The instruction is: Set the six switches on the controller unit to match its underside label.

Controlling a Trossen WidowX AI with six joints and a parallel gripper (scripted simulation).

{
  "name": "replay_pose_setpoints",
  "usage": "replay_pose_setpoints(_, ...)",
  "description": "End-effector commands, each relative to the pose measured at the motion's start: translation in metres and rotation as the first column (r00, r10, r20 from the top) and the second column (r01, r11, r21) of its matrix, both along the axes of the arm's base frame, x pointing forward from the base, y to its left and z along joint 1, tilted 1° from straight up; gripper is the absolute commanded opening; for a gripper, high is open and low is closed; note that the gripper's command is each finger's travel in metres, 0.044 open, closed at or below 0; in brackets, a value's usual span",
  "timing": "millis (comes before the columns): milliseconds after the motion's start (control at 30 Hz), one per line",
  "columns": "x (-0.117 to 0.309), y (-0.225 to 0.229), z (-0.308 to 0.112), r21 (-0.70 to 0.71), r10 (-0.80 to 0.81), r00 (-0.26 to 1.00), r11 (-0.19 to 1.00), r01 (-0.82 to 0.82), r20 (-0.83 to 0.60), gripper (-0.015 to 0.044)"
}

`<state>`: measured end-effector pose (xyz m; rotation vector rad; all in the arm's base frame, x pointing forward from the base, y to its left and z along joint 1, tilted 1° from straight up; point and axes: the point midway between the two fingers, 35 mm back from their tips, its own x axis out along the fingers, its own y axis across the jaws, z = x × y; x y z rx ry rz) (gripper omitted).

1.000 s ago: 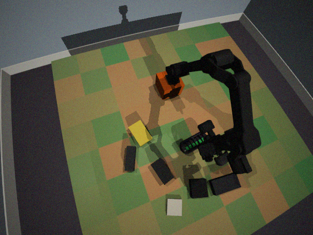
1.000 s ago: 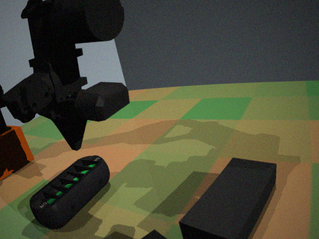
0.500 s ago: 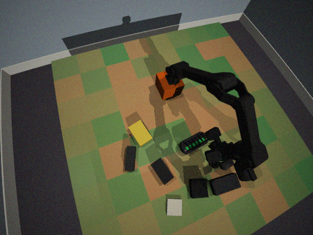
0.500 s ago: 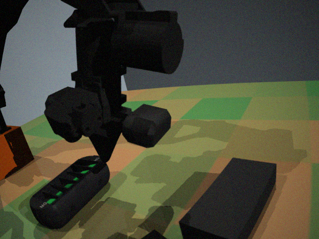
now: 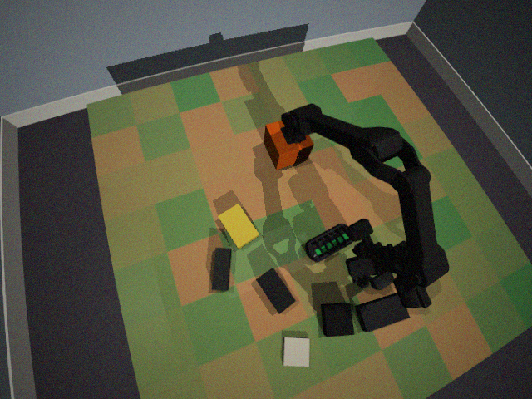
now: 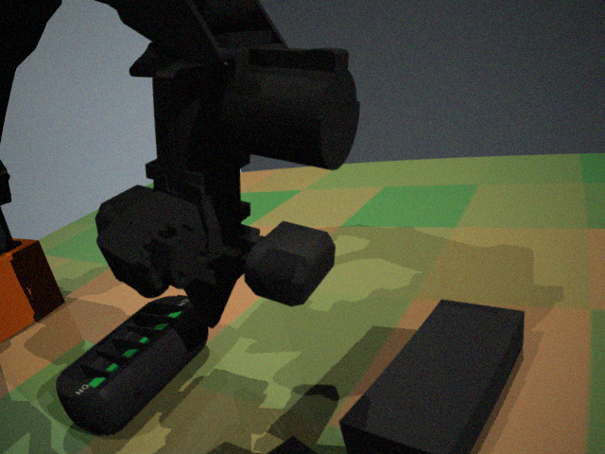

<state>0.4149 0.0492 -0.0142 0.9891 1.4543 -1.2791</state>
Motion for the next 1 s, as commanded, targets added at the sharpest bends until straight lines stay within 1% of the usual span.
replay_pose_setpoints(0,-0.002,0.000,-0.008,-0.006,-0.004,1.000,1.000,0.004,-0.008,0.0000)
replay_pose_setpoints(500,-0.001,0.000,-0.032,-0.006,-0.006,1.000,1.000,0.006,-0.008,0.0000)
replay_pose_setpoints(967,-0.005,0.000,-0.033,-0.006,-0.006,1.000,1.000,0.006,-0.008,0.0000)
